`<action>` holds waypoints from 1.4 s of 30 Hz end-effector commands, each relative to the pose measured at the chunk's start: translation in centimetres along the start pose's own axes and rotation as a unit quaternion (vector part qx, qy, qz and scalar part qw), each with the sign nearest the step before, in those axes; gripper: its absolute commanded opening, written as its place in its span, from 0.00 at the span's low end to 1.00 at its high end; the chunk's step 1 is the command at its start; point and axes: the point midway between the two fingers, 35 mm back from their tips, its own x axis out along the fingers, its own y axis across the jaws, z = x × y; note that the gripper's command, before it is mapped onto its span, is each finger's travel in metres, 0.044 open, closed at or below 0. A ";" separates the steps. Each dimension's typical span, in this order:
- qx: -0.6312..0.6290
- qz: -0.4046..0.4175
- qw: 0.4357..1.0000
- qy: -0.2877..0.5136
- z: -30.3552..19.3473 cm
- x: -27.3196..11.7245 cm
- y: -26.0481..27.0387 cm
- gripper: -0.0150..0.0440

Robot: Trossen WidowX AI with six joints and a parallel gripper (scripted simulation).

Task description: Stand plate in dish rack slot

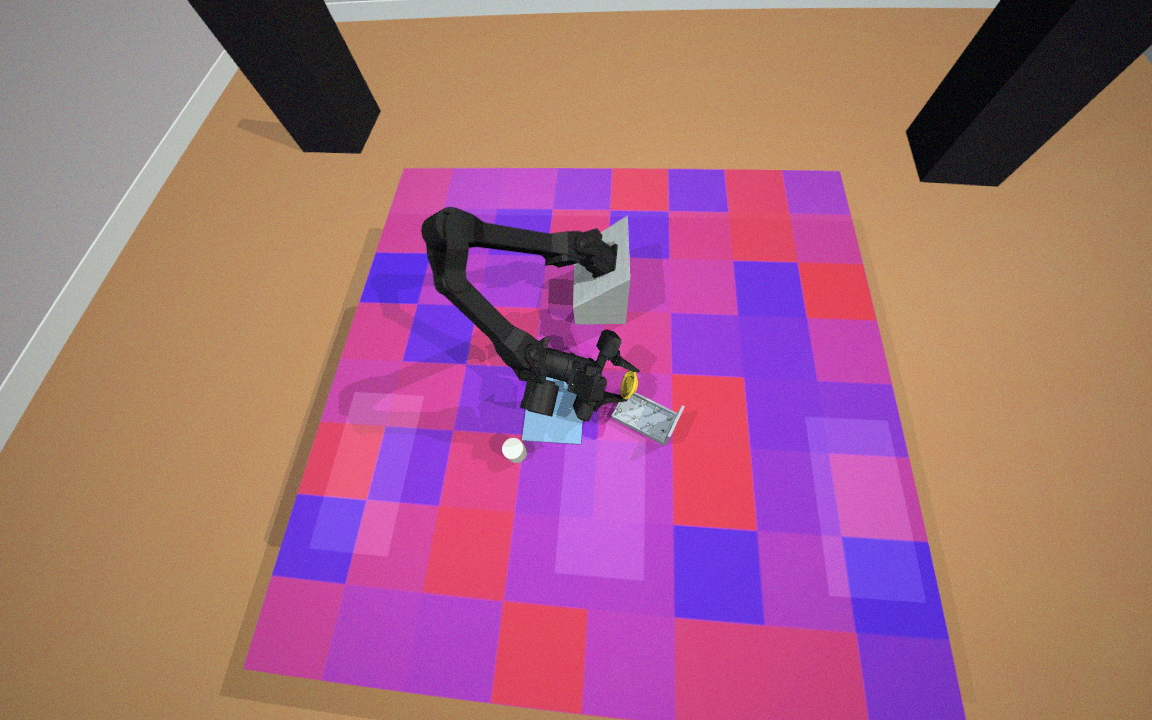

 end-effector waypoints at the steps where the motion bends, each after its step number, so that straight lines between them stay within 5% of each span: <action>1: -0.037 -0.002 0.999 -0.030 -0.2 -0.1 -0.2 0.25; 23: -0.283 -0.114 0.935 -0.178 -1.5 -2.1 -2.1 0.25; 42: -0.288 -0.118 0.934 -0.178 -0.7 -0.9 -2.2 0.25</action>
